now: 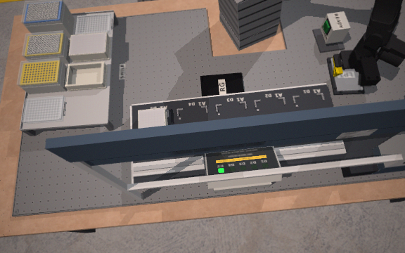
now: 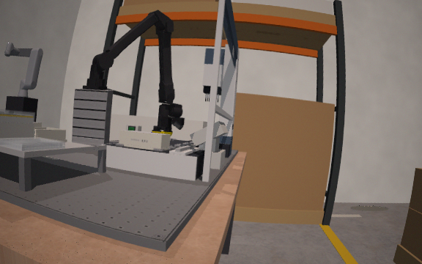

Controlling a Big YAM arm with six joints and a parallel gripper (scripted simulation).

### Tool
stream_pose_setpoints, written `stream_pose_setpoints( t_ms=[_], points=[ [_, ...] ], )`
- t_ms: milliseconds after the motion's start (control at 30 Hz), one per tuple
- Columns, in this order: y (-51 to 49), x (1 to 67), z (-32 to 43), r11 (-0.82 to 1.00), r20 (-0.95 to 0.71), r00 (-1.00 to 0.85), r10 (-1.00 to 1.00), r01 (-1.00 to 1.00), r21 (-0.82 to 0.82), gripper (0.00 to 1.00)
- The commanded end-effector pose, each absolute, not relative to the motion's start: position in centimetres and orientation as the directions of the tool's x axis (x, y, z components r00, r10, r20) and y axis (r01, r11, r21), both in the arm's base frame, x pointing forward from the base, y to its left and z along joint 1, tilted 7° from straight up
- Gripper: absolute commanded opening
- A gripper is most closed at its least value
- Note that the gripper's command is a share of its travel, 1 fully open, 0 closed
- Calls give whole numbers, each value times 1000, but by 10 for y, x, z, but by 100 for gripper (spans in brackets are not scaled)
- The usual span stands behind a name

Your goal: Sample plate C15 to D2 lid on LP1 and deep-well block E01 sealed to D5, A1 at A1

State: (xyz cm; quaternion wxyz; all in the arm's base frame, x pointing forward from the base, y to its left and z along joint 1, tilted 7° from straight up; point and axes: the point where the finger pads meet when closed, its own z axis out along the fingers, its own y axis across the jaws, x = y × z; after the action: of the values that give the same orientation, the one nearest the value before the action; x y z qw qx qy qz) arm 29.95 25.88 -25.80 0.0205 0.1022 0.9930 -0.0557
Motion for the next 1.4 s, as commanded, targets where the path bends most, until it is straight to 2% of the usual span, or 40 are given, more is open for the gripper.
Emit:
stream_pose_setpoints(
  t_ms=[0, 1267, 1300, 1367],
  points=[
    [259, 310, -263, 972, -61, -977, 206, 211, -99, 0],
    [256, 308, -263, 972, -59, -977, 205, 210, -101, 0],
    [256, 308, -263, 972, -59, -977, 205, 210, -101, 100],
    [256, 308, -263, 972, -59, -977, 205, 210, -101, 100]
  ],
)
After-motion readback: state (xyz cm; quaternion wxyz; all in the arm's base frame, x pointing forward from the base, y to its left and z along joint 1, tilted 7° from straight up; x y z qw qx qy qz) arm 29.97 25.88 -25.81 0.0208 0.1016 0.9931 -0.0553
